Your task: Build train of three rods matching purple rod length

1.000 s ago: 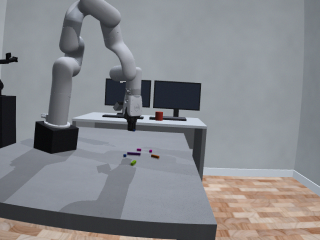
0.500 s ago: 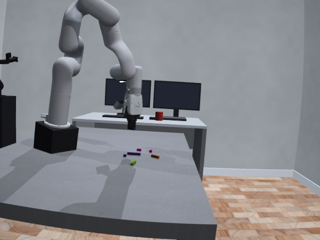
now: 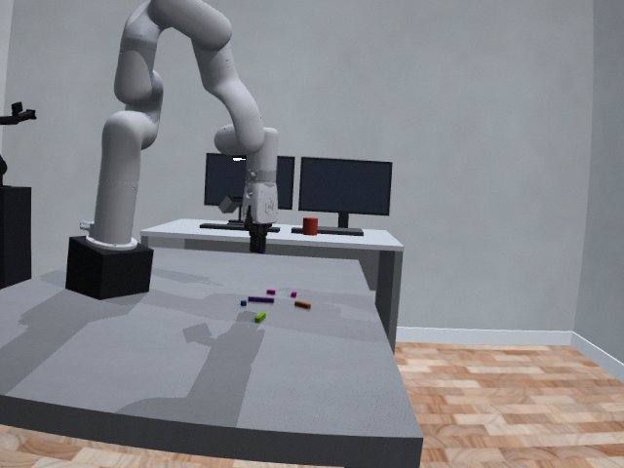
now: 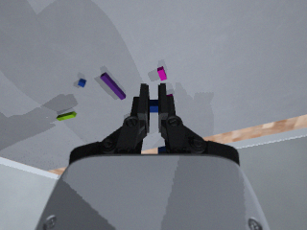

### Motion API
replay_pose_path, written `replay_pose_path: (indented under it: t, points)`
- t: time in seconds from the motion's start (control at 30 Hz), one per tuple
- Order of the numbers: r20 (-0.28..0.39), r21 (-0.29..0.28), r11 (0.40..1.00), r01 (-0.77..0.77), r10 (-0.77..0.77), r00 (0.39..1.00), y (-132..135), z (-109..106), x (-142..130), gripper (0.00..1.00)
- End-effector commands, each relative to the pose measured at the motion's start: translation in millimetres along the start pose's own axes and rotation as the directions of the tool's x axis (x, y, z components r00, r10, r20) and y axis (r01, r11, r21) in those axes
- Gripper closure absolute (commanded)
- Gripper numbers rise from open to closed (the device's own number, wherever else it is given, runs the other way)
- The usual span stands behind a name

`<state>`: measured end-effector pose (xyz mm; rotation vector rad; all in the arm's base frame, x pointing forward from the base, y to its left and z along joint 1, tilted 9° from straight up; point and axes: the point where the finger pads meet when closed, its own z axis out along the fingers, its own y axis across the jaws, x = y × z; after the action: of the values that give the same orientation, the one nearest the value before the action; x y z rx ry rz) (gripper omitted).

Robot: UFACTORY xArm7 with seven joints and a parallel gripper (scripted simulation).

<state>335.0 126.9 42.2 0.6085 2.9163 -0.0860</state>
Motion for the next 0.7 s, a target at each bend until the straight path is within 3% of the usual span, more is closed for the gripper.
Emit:
replay_pose_path:
  t: [0.0, 0.27, 0.33, 0.67]
  points:
    - [0.003, -0.008, 0.988, 0.156, -0.156, 0.988, -7, -3, -10, 0.96]
    - [0.01, -0.007, 0.944, 0.329, -0.329, 0.944, -16, -5, -19, 0.96]
    - [0.014, -0.006, 0.903, 0.43, -0.43, 0.903, -22, -6, -24, 0.96]
    - [0.02, 0.0, 0.756, 0.655, -0.655, 0.756, -37, -8, -36, 0.96]
